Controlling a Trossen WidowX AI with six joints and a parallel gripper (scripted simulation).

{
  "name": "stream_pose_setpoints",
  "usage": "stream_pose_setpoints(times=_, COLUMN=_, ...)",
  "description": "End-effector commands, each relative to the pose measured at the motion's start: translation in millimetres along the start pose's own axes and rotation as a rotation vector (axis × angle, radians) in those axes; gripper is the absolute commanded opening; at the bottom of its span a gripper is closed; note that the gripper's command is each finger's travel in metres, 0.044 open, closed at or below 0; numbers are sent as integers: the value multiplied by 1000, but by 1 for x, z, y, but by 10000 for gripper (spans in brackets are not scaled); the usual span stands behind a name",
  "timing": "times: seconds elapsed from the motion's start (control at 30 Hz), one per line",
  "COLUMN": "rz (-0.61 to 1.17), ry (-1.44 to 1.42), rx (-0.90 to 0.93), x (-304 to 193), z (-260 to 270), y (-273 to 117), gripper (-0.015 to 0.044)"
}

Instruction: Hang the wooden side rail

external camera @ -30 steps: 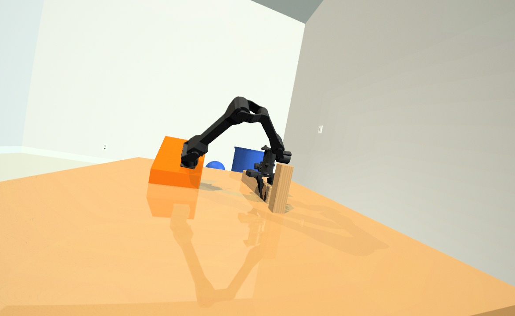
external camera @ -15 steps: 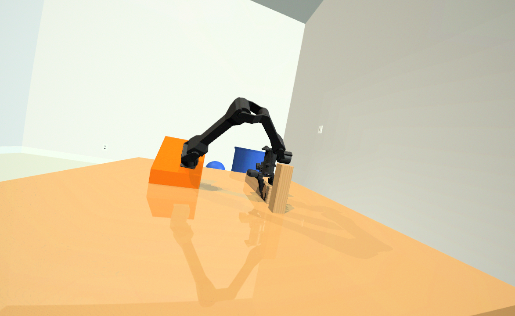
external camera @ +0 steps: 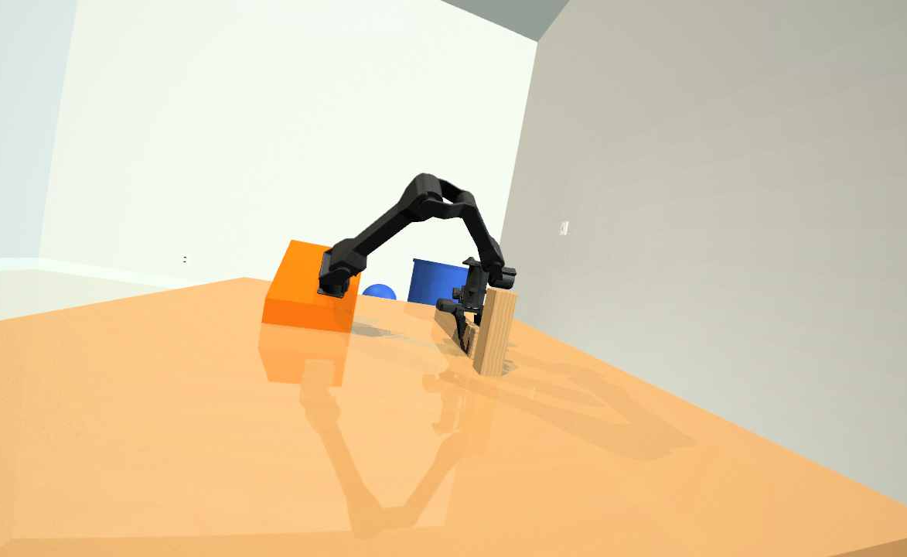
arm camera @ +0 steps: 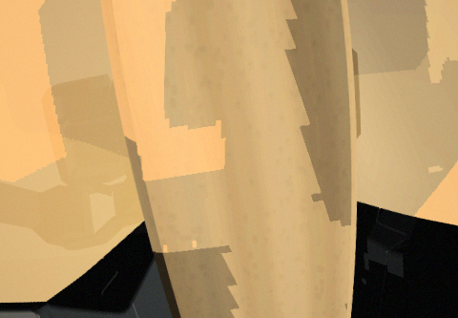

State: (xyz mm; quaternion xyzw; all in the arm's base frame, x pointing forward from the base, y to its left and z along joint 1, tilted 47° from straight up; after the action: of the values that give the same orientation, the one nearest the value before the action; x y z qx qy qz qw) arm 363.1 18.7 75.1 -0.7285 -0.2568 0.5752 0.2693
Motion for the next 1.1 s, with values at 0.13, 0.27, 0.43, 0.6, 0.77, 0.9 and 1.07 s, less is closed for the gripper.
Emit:
stream_pose_setpoints(times=0.13, rz=0, ry=-1, rx=0, x=0, z=0, y=0, gripper=0)
stream_pose_setpoints(times=0.27, rz=-1, ry=22, rx=-6, x=0, z=1, y=0, gripper=0)
stream_pose_setpoints(times=0.43, rz=-1, ry=23, rx=-7, x=0, z=1, y=-1, gripper=0)
stream_pose_setpoints(times=0.6, rz=-1, ry=23, rx=-7, x=0, z=1, y=-2, gripper=0)
stream_pose_setpoints(times=0.77, rz=-1, ry=23, rx=-7, x=0, z=1, y=-3, gripper=0)
stream_pose_setpoints(times=0.9, rz=-1, ry=23, rx=-7, x=0, z=1, y=-3, gripper=0)
stream_pose_setpoints(times=1.07, rz=-2, ry=23, rx=-7, x=0, z=1, y=-4, gripper=0)
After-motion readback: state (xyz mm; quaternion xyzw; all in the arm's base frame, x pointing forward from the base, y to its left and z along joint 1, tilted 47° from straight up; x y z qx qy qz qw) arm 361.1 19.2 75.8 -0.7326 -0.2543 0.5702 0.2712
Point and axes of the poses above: the point midway between the two fingers, 35 mm back from their tips, its own y axis out along the fingers, its own z axis across the jaws, x = y × z, the point moved 9 cm from there along -y, back along the fingers, and after that the axes turned 14 degrees about y, right-handed, at the moved point
